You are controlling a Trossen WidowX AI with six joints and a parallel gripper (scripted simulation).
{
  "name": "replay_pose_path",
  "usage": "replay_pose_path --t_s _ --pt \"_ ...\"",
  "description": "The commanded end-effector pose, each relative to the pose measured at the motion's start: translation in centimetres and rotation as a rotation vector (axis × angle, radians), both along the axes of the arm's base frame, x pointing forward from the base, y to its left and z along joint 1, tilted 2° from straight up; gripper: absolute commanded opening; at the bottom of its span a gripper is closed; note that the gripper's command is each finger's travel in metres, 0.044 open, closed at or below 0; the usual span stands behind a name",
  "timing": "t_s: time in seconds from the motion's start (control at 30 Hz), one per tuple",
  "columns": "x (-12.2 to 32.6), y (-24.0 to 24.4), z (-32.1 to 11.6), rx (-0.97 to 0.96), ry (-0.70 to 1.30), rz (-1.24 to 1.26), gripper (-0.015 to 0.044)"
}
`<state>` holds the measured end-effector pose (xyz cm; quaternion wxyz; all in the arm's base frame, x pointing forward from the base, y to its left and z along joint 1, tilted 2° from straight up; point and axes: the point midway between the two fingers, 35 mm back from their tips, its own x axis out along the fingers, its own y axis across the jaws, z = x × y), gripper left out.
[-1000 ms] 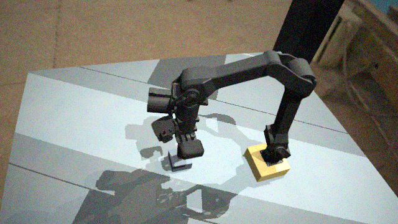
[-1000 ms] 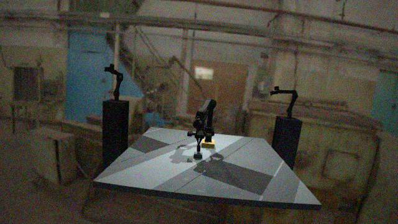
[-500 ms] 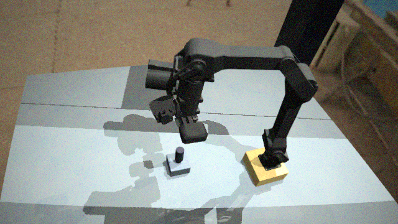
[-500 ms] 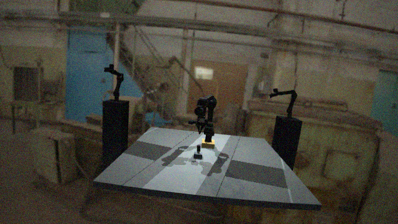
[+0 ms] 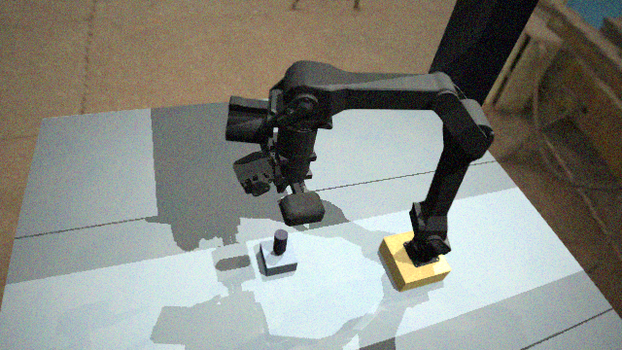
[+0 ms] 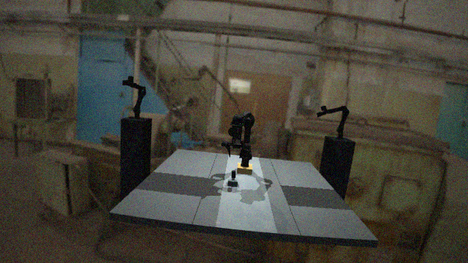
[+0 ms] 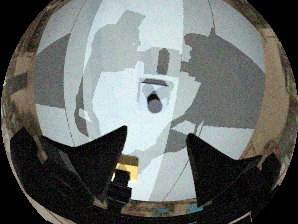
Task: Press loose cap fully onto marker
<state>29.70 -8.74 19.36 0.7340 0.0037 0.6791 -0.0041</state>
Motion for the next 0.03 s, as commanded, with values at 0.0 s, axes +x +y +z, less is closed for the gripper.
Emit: replay_pose_path --t_s 0.0 --pt "-0.04 0.01 -0.02 0.001 0.003 0.003 0.0394"
